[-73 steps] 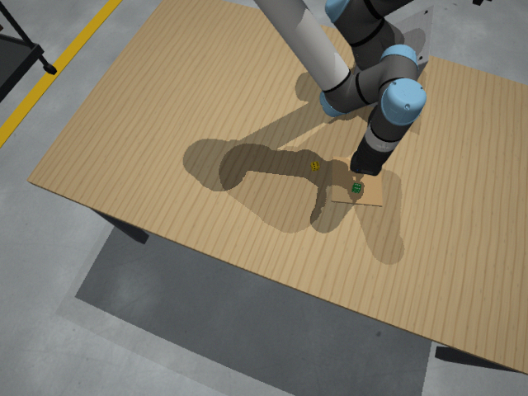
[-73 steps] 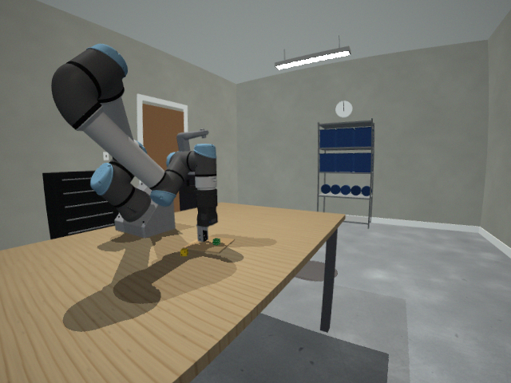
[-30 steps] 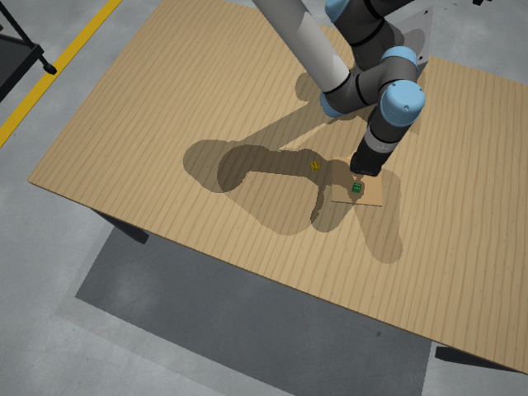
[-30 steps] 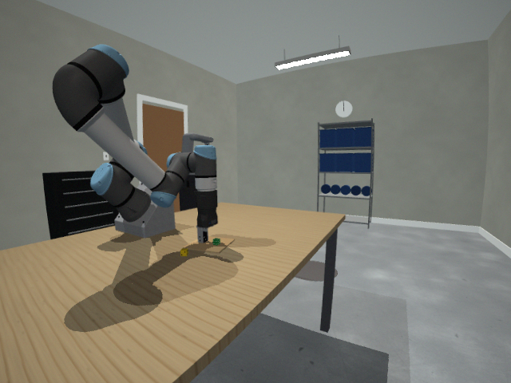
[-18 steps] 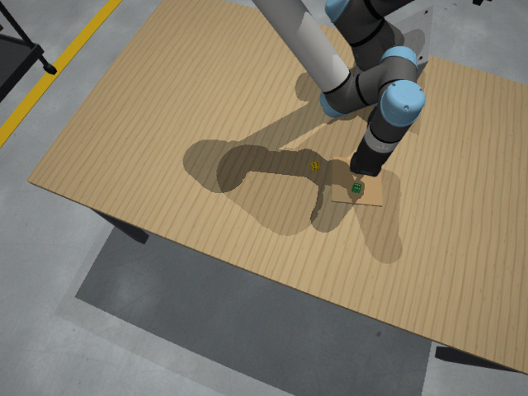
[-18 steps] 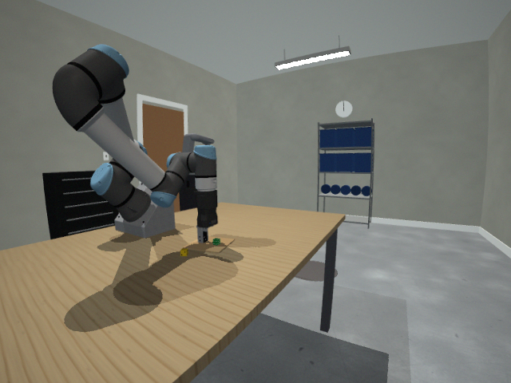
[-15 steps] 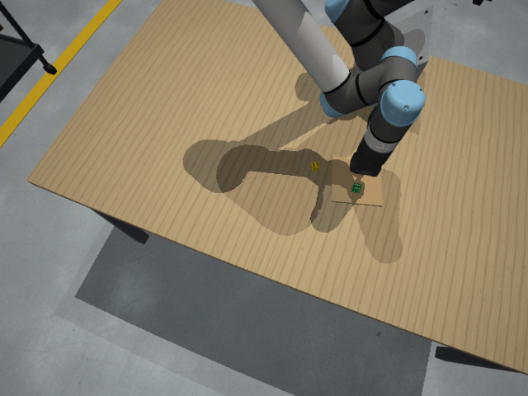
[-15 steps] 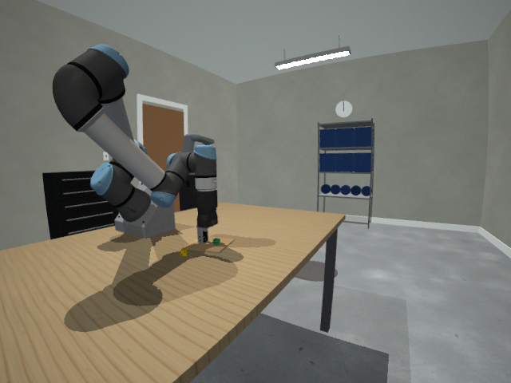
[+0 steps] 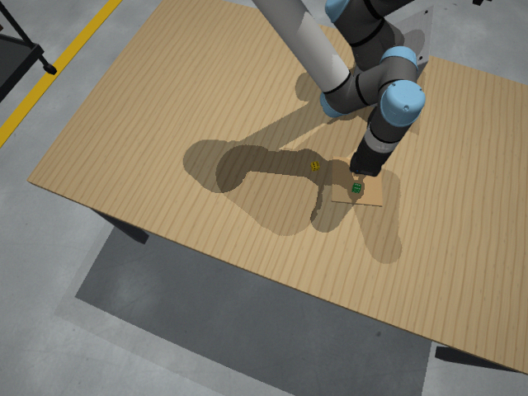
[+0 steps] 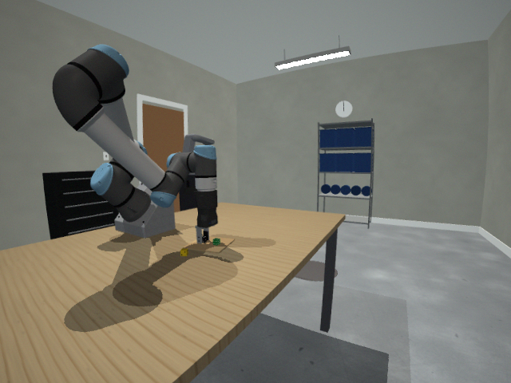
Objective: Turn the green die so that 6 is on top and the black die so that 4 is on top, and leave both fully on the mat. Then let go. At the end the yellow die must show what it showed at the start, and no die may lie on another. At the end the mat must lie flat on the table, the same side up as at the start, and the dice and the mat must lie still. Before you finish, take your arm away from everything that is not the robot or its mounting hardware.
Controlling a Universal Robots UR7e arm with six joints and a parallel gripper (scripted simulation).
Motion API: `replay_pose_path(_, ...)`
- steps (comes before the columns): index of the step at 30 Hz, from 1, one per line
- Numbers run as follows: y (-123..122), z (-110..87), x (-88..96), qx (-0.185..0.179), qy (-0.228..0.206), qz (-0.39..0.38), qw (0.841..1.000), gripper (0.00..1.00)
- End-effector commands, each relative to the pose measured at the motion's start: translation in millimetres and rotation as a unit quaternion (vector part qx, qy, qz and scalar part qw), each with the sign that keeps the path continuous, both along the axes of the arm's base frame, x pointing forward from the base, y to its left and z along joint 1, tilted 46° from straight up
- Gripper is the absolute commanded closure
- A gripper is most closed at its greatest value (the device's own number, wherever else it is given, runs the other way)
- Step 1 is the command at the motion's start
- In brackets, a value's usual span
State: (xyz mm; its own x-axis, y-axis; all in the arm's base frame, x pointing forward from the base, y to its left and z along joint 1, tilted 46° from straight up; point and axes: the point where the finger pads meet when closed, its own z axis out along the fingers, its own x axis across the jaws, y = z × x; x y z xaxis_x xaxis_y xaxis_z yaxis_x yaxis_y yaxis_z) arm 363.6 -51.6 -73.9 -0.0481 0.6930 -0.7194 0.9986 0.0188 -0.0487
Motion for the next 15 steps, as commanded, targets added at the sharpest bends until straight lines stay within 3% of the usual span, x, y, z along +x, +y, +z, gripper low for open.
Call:
replay_pose_path(1,0.2,0.2,0.3,0.000,0.000,0.000,1.000,0.30)
replay_pose_path(15,4.2,4.0,0.4,0.000,0.000,0.000,1.000,0.30)
